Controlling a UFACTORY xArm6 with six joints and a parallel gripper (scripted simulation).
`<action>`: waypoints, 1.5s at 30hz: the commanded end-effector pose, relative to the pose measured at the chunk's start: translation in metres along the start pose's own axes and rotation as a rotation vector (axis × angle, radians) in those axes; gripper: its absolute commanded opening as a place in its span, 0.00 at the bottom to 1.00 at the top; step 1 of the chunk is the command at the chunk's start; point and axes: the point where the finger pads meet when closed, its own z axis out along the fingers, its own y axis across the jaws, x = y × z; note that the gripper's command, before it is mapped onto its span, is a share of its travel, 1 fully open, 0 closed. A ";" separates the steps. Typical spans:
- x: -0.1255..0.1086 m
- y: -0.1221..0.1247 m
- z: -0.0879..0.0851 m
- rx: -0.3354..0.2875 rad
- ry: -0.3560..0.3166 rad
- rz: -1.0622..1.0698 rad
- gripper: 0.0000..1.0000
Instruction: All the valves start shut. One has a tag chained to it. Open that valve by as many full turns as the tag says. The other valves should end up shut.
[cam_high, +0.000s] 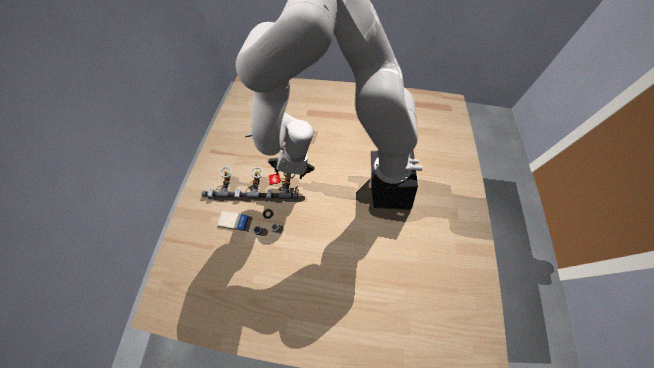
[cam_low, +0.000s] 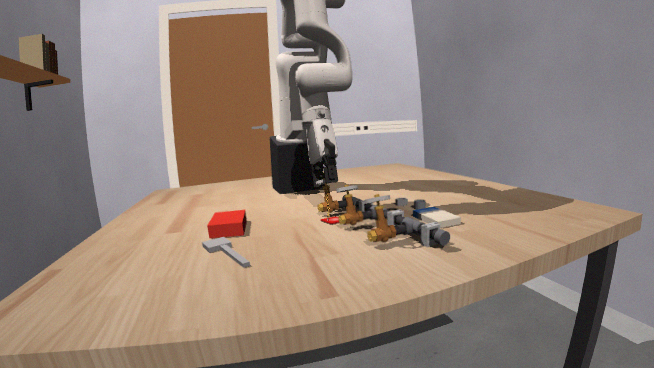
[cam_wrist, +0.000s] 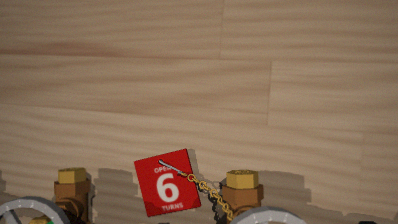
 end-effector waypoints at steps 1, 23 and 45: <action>0.000 -0.001 0.000 0.015 -0.039 0.003 1.00; 0.000 -0.001 0.000 0.015 -0.039 0.003 0.00; 0.000 -0.001 0.000 0.016 -0.038 -0.027 0.00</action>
